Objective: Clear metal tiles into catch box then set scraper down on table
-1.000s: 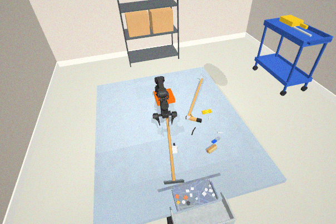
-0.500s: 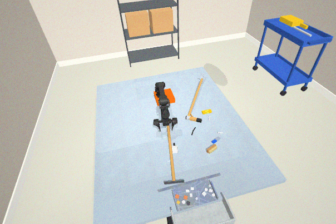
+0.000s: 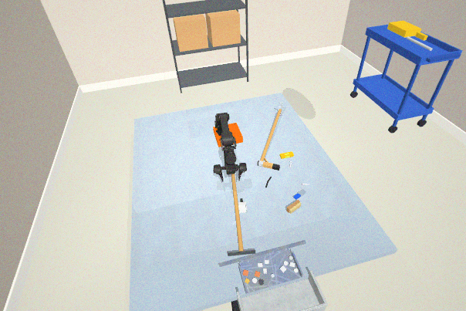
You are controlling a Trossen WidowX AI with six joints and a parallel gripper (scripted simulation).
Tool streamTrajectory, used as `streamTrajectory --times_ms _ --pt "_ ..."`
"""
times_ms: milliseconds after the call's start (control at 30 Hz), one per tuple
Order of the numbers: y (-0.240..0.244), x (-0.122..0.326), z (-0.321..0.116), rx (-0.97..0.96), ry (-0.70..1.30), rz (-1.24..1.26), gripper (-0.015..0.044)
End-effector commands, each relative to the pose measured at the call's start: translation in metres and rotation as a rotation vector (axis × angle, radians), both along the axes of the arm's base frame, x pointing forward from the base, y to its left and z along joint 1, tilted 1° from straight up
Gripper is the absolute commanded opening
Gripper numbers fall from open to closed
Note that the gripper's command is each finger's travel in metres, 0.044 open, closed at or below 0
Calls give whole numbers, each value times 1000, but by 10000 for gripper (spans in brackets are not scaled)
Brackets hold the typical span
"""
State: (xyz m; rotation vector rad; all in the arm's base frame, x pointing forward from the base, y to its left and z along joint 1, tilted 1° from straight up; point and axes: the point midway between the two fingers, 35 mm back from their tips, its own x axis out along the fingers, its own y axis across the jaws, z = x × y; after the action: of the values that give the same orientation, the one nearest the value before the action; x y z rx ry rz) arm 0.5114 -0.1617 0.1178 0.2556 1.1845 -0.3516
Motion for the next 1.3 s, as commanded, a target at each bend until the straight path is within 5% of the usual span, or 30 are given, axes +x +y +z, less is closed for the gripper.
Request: streamTrajectory --times_ms 0,1267 --pt "4 -6 9 -8 -11 -4 440" --pt "45 -69 60 -58 -107 14 440"
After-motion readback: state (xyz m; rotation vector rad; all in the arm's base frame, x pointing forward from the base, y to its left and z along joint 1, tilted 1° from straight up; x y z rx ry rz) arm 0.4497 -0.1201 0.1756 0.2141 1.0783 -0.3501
